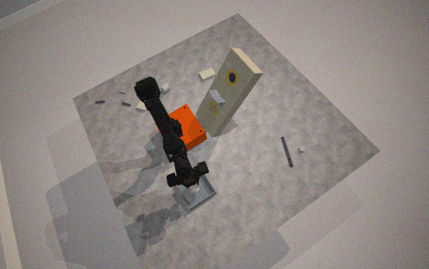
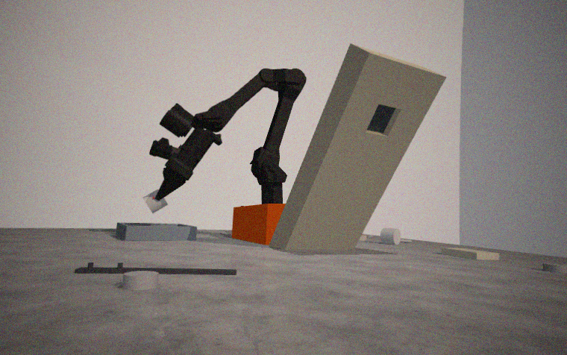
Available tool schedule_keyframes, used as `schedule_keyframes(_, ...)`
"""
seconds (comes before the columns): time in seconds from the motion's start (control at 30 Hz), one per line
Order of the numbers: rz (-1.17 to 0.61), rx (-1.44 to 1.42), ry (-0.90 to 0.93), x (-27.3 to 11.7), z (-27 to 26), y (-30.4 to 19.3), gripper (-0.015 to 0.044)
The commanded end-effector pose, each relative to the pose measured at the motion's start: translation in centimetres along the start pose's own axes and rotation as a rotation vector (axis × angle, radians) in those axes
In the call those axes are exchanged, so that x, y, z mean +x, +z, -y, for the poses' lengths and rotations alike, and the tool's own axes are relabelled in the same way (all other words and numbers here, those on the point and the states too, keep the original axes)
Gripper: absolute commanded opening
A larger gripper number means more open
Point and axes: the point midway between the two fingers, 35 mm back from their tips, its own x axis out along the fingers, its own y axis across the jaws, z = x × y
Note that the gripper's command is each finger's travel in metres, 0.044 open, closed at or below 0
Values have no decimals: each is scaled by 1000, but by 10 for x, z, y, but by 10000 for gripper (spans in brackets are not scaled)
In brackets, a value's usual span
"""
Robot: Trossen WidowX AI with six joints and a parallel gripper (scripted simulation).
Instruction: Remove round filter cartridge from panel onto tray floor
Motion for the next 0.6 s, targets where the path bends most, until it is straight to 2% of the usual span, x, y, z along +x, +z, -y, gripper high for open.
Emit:
schedule_keyframes(0.0, -6, -3, 6, 16, -1, -12, 0)
schedule_keyframes(0.37, -7, -3, 6, 36, -1, -29, 0)
schedule_keyframes(0.57, -9, 0, -1, 33, 0, -26, 157)
